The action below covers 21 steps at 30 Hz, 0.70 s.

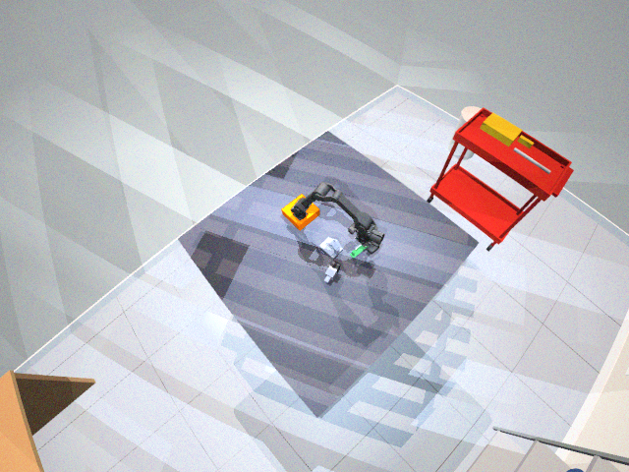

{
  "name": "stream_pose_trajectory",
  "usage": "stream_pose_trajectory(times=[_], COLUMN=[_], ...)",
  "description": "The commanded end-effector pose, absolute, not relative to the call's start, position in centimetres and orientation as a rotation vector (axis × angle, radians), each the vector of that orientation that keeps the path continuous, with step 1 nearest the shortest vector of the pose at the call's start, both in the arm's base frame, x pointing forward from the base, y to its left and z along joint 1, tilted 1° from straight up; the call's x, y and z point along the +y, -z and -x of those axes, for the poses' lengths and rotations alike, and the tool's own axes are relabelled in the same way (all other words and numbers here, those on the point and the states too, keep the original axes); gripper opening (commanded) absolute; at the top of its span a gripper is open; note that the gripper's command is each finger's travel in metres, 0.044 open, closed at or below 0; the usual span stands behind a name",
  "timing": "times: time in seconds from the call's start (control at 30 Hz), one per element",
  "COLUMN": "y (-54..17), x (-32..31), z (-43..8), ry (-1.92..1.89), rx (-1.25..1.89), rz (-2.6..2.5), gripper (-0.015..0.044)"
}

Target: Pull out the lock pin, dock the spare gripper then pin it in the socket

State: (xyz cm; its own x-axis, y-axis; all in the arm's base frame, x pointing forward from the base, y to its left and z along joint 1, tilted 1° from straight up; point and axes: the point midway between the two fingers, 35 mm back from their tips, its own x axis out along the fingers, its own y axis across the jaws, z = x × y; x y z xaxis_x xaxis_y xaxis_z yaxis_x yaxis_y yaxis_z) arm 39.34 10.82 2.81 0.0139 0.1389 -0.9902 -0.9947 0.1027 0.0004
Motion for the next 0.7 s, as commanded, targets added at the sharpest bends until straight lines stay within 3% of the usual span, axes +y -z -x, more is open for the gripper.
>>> stream_pose_trajectory(times=[0.0,0.67], y=[-3.2,-2.7], x=[9.7,7.1], z=[-39.2,-38.9], ry=[-1.195,-1.19], rx=[1.148,1.147], rz=[1.036,1.039], gripper=[0.0,0.0])
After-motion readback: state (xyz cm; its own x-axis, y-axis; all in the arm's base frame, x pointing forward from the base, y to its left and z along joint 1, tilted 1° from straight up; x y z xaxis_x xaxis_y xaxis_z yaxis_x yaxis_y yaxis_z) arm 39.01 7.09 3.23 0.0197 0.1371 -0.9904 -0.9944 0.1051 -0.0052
